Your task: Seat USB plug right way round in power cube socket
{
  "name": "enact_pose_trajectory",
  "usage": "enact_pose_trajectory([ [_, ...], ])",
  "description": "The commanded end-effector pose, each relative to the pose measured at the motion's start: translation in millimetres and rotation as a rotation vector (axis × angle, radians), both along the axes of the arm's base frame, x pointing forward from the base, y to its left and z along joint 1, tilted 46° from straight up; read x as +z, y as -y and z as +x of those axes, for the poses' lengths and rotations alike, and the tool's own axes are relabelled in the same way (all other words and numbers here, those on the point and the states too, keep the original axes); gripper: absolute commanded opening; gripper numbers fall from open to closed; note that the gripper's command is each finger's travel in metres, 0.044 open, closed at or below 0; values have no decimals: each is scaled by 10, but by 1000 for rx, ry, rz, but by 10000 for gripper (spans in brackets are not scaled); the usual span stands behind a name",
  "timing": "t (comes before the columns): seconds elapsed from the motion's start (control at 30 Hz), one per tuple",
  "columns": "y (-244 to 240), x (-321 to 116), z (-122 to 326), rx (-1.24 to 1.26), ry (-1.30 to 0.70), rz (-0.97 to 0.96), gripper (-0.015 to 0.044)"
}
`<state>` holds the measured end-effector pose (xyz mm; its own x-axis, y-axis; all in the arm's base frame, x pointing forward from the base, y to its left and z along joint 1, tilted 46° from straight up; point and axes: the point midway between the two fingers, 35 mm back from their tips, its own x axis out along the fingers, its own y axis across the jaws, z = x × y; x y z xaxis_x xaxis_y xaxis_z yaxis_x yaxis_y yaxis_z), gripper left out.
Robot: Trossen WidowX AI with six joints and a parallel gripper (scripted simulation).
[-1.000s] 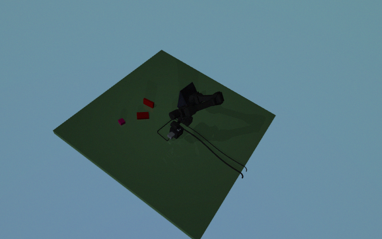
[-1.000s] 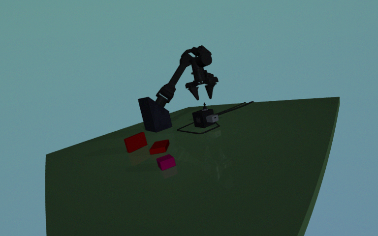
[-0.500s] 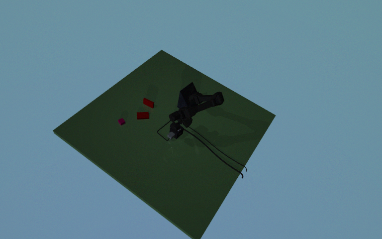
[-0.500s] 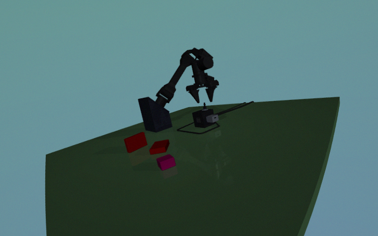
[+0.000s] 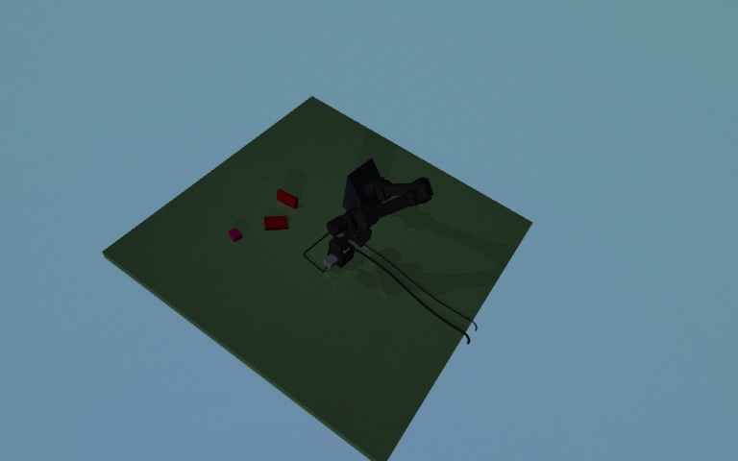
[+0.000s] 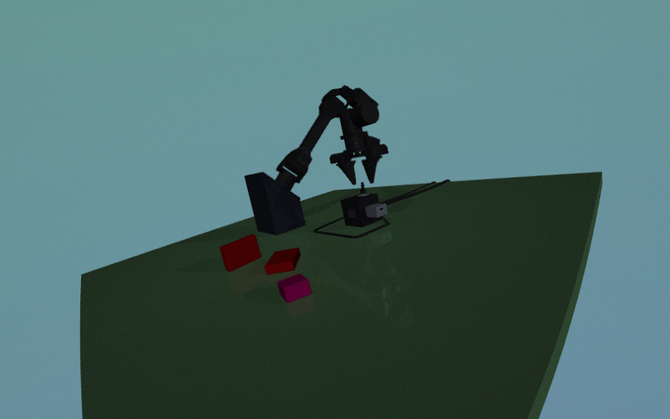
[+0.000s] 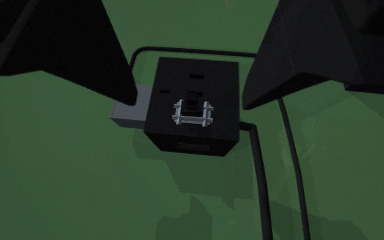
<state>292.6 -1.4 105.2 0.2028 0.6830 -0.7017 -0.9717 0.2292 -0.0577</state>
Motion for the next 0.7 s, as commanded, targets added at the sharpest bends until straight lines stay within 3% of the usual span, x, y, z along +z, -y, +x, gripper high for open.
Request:
enact_pose_trajectory([
  [0.0, 0, 1, 0, 0, 0, 0, 256],
  [0.3, 0, 1, 0, 0, 0, 0, 20],
  [0.67, 0, 1, 0, 0, 0, 0, 0],
])
